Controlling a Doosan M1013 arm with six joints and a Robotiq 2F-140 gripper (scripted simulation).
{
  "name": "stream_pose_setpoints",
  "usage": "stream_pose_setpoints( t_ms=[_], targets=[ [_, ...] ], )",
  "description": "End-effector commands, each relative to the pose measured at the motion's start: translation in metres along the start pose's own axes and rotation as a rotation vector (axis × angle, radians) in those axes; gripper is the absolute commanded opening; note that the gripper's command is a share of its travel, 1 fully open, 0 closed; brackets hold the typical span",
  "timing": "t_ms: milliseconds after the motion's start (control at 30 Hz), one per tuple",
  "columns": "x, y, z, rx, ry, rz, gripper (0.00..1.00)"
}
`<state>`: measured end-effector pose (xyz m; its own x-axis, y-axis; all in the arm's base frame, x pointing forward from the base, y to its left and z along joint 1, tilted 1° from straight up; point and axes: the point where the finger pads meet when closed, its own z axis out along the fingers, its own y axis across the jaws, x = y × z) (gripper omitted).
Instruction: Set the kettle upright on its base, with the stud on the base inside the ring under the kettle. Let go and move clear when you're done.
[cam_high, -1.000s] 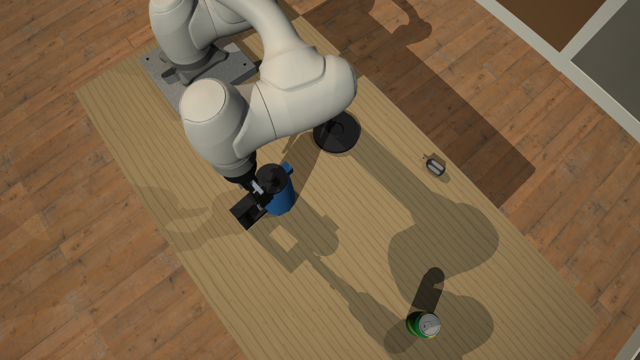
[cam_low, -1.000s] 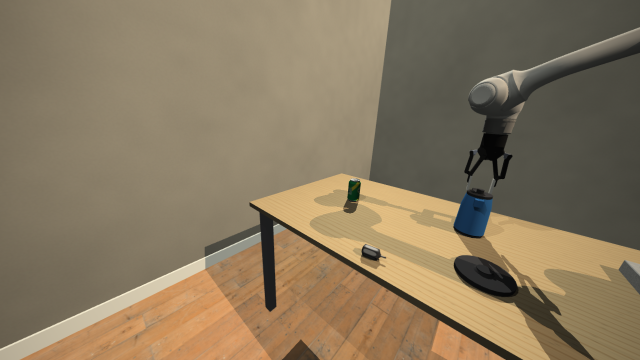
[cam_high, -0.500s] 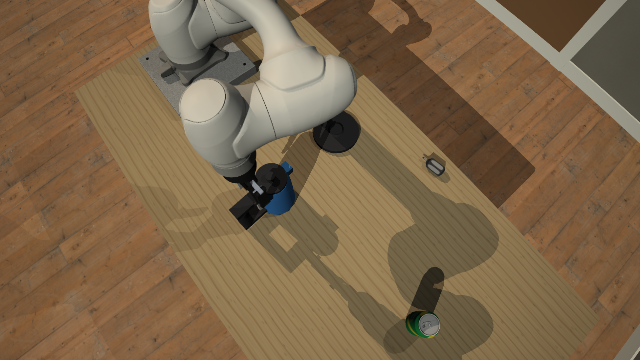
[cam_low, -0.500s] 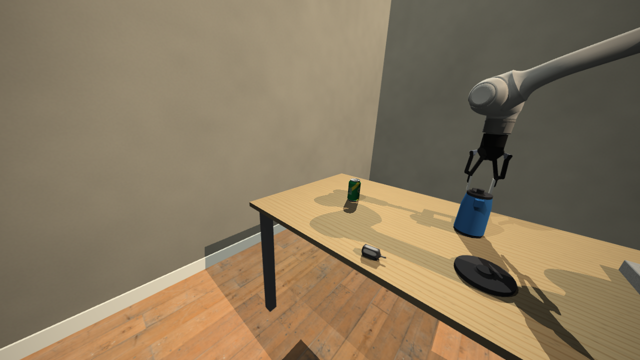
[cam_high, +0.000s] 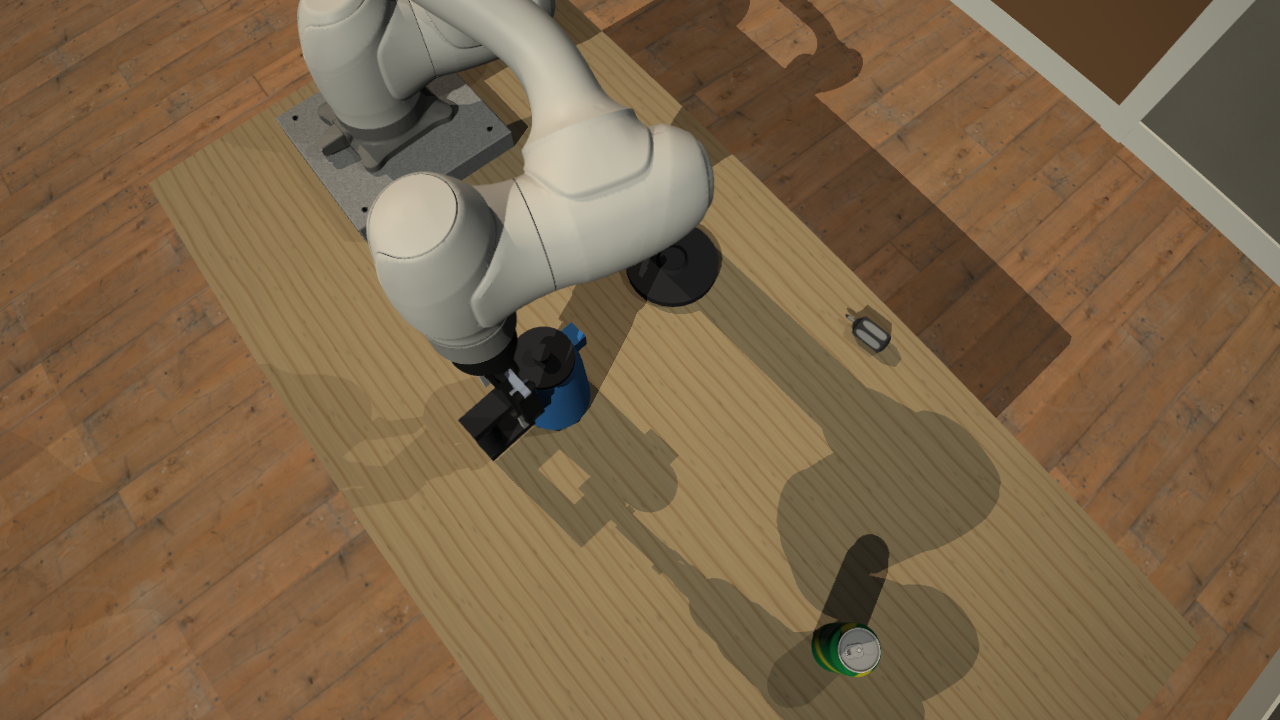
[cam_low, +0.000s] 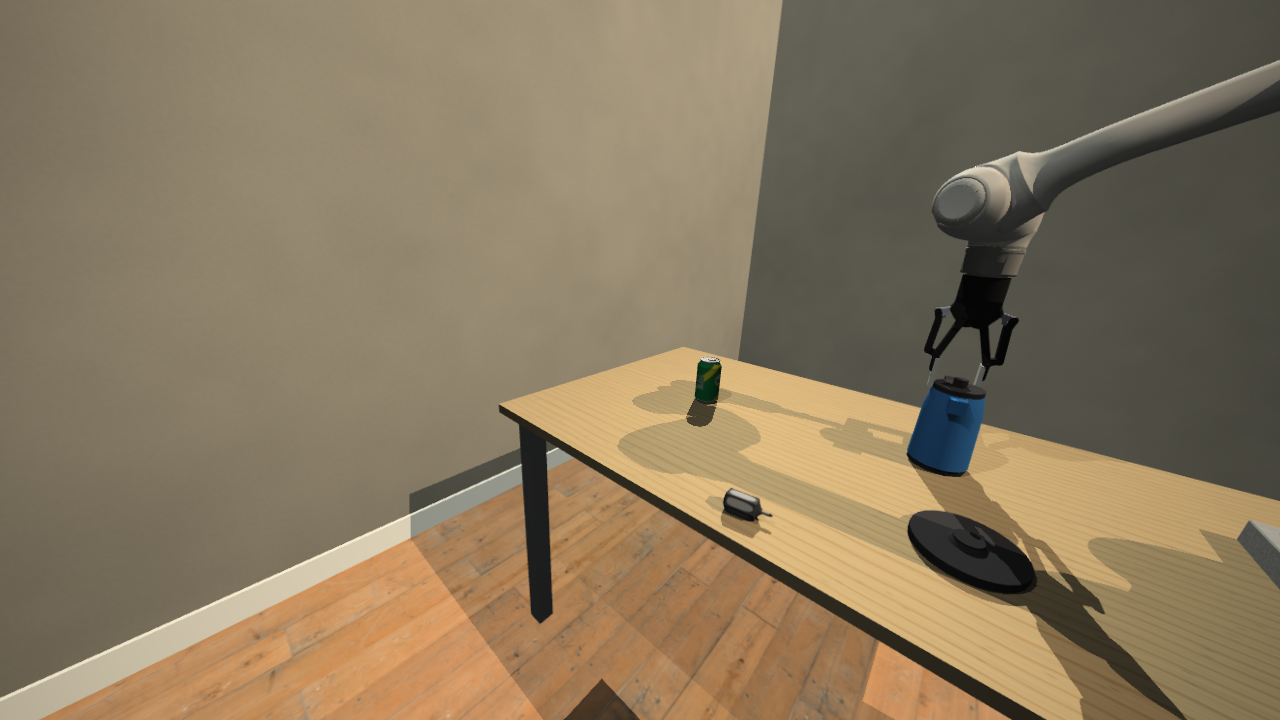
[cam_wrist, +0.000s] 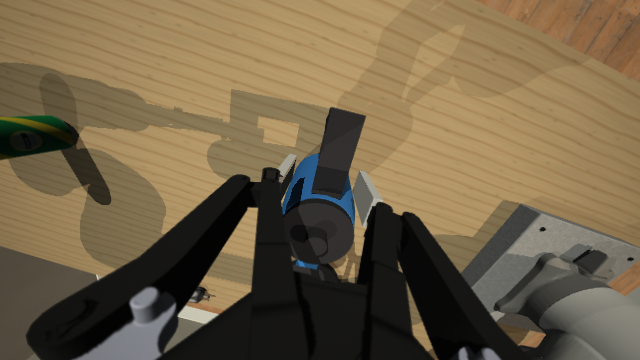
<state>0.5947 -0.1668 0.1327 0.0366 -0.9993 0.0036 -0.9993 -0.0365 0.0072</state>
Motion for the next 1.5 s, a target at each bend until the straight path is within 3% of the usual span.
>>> stream_pose_setpoints(
  t_ms=[0, 367, 1467],
  targets=[
    [-0.001, 0.003, 0.014, -0.004, -0.007, -0.002, 0.52],
    [-0.001, 0.004, 0.030, -0.004, -0.007, -0.002, 0.52],
    [-0.001, 0.004, 0.030, -0.005, -0.007, -0.002, 0.52]
  ],
)
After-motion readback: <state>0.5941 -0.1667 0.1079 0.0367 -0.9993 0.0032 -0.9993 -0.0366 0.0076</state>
